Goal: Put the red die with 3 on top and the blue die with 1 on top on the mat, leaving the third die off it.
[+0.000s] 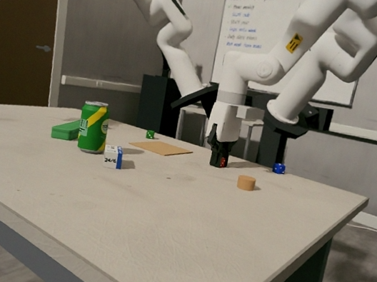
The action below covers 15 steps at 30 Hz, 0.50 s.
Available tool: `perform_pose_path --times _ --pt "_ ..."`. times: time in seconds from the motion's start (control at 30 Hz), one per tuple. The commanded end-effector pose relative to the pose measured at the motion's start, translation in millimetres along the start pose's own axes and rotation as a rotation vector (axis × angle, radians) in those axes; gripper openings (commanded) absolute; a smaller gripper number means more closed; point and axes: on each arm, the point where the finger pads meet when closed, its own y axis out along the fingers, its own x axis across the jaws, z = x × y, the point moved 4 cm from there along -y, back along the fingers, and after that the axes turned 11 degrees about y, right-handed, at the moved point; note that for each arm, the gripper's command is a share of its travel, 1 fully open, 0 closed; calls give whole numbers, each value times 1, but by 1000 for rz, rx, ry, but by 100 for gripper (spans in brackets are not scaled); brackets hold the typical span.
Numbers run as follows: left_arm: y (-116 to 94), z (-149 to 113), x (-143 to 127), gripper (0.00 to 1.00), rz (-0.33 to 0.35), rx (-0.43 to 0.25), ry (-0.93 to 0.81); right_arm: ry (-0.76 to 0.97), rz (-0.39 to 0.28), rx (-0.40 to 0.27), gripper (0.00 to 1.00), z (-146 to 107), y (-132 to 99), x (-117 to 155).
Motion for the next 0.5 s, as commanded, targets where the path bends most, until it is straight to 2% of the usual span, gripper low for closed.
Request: perform_pose_path --times 0.0,0.47 --pt "-1 0 1 22 -2 0 0 -2 0 5 100 2 -2 -1" --pt "-2 0 1 22 -2 0 0 -2 0 5 100 2 -2 -1"
